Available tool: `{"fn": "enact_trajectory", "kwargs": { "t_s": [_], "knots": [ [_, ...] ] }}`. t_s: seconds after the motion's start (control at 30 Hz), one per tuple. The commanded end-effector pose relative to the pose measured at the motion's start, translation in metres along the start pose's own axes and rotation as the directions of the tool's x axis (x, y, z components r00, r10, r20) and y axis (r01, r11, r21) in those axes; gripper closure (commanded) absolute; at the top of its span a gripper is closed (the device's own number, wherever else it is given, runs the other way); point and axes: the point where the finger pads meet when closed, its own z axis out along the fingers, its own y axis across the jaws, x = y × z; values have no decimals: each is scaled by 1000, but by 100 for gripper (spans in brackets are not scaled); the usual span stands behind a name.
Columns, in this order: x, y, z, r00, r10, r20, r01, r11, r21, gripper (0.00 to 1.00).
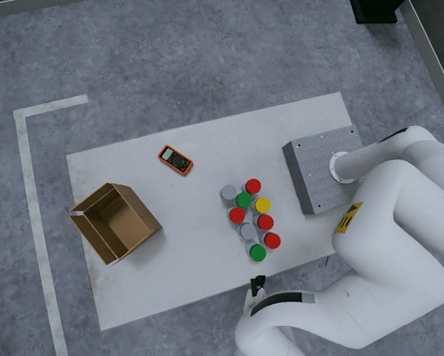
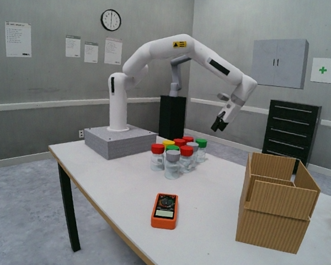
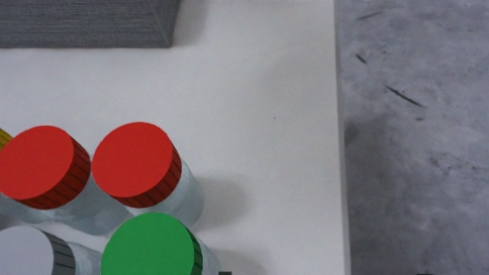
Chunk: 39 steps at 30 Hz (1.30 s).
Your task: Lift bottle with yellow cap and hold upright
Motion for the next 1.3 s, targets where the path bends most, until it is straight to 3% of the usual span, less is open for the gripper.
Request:
{"fn": "enact_trajectory", "kwargs": {
  "t_s": [0.0,0.23,0.33,0.4,0.9,0.97,1.27],
  "knots": [
    [-1,-2,-10,1000,5,16,-5,1000,-8,21],
    [-3,-15,-36,998,27,59,-26,999,-28,21],
    [-3,-27,-60,994,48,96,-44,998,-46,21],
    [-3,-27,-60,994,48,96,-44,998,-46,21],
    [9,-92,-170,950,161,268,-127,982,-142,21],
    [9,-92,-170,950,161,268,-127,982,-142,21],
    [28,-134,-230,904,234,359,-169,965,-203,21]
  ]
}}
